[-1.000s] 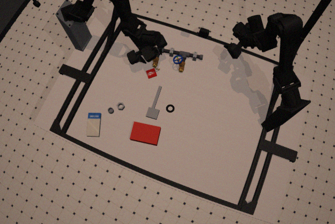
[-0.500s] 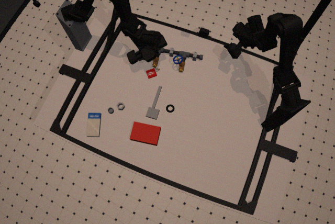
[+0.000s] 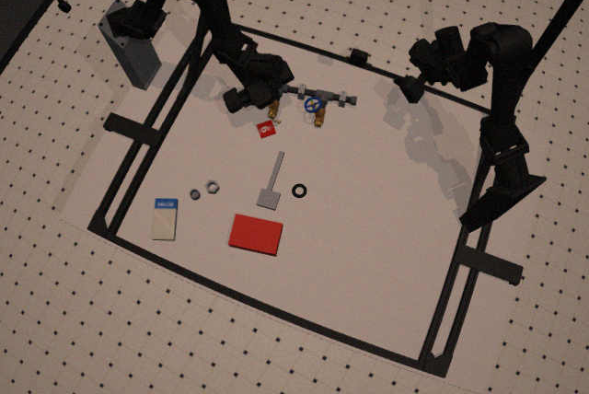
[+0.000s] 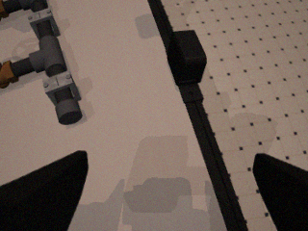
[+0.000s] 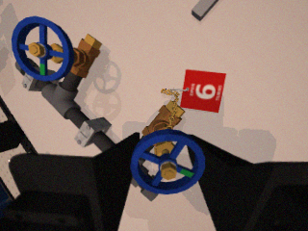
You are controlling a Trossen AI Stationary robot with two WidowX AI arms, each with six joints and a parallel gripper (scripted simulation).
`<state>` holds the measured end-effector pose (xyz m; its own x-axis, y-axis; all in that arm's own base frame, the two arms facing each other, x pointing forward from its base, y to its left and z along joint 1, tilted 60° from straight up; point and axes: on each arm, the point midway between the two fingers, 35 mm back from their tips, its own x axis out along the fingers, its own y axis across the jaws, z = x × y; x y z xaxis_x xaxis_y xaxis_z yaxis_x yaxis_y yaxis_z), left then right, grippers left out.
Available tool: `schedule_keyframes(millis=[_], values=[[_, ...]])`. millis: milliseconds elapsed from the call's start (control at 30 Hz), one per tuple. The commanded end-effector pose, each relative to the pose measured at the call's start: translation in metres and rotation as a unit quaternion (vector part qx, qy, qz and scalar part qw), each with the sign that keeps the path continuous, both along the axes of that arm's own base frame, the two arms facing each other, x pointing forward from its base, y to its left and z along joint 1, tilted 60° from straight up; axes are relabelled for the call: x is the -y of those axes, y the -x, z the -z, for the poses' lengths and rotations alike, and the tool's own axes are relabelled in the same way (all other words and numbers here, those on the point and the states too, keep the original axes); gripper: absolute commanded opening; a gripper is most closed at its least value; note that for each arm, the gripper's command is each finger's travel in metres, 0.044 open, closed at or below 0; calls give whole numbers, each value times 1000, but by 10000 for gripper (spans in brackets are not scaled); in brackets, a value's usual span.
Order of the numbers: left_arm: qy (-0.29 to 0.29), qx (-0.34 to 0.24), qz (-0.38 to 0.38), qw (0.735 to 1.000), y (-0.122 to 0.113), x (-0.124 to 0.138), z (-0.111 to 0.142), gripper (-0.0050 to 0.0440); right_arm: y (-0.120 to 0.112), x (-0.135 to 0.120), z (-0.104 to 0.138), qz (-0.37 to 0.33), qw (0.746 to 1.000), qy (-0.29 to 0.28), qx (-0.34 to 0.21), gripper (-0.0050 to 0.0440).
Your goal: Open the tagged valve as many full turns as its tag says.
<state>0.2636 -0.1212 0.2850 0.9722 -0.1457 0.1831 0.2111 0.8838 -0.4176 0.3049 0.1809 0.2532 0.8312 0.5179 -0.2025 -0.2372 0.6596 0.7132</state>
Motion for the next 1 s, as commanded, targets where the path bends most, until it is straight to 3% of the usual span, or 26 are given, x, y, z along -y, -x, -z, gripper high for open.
schedule_keyframes(millis=[0,100,233,467,533,600,967], values=[[0,0,0,1000,0,0,0,400,0,0,0,-2,1000,7,4,0],[0,0,0,1000,0,0,0,400,0,0,0,-24,993,100,63,0],[0,0,0,1000,0,0,0,400,0,0,0,-44,976,181,113,0],[0,0,0,1000,0,0,0,400,0,0,0,-76,927,311,194,0],[0,0,0,1000,0,0,0,400,0,0,0,-76,927,311,194,0],[0,0,0,1000,0,0,0,400,0,0,0,-90,896,369,231,0],[0,0,0,1000,0,0,0,400,0,0,0,-134,752,547,342,0]])
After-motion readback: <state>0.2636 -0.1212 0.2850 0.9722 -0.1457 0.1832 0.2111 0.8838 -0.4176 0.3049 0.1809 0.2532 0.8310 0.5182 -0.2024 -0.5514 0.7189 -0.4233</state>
